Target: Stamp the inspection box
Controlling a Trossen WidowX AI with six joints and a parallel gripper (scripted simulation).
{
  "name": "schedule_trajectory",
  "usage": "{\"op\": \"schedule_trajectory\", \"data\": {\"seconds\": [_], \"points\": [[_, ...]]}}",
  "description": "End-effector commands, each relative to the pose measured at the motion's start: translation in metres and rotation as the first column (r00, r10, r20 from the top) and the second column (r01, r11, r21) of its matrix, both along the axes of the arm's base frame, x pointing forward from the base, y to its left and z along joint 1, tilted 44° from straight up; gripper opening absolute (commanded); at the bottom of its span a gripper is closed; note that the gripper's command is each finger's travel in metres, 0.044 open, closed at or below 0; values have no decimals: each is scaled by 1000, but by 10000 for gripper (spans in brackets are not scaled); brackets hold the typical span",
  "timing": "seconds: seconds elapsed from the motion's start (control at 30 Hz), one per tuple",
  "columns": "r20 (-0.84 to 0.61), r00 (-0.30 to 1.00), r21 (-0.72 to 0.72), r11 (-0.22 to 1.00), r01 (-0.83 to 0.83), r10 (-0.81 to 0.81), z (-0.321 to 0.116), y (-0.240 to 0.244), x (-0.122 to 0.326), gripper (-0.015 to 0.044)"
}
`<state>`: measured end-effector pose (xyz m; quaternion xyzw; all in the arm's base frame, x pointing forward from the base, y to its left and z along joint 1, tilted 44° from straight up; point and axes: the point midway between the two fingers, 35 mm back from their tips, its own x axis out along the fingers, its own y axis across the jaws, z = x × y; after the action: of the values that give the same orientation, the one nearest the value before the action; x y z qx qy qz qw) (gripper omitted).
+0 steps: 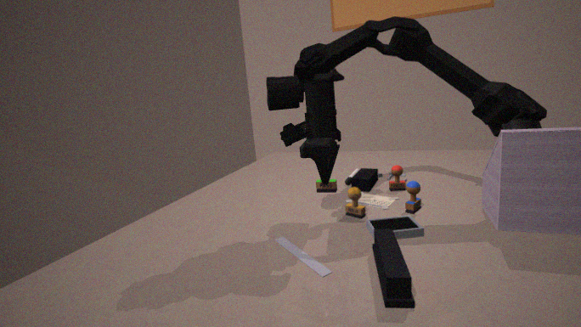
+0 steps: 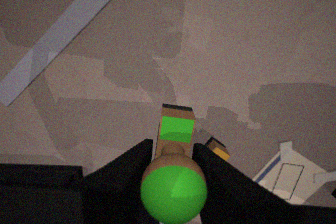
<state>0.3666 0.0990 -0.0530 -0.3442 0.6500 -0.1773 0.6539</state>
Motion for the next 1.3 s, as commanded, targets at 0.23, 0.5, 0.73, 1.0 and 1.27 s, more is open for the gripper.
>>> {"op": "schedule_trajectory", "data": {"seconds": [0.23,0.5,0.73,1.0,1.27], "points": [[9,1000,0,1000,4,-4,-40,40,-2,0],[9,1000,0,1000,4,-4,-47,38,-2,0],[9,1000,0,1000,4,-4,-56,30,0,0],[9,1000,0,1000,3,-3,-65,21,2,0],[10,1000,-1,1000,4,-3,-75,12,3,0]]}}
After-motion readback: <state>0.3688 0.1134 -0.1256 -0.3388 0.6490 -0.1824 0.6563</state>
